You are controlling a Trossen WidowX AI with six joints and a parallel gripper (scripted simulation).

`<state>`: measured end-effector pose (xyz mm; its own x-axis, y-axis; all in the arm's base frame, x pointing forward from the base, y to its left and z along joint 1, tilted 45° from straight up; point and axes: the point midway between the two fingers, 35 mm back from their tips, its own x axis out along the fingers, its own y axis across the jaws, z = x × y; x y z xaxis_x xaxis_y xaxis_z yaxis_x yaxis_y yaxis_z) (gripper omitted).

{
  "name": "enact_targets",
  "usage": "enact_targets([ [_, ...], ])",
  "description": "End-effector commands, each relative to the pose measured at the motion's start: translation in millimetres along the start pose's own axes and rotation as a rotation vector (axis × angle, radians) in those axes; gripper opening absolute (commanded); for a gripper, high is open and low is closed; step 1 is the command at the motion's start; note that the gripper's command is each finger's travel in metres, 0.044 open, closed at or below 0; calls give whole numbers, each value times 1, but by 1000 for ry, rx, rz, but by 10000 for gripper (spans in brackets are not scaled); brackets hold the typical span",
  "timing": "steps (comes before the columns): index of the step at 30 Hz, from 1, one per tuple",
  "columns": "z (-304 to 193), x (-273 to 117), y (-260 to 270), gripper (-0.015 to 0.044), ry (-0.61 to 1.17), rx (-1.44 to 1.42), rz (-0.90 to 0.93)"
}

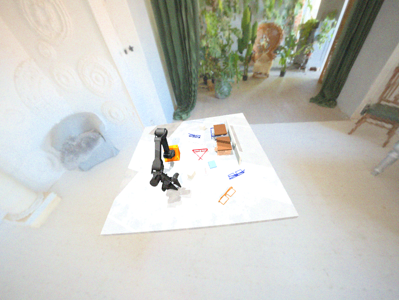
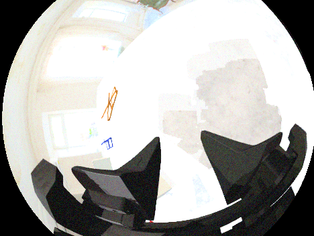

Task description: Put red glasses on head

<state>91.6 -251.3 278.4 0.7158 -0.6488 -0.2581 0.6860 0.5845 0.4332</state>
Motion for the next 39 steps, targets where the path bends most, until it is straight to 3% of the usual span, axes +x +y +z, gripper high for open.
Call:
enact_targets([
  [1,-7,17,11,200,57,19,22],
  [11,-27,57,58,200,185,25,92],
  [20,-62,79,135,200,298,-159,269],
  [31,-126,79,225,200,447,-328,429],
  [39,-195,65,270,200,609,-411,424],
])
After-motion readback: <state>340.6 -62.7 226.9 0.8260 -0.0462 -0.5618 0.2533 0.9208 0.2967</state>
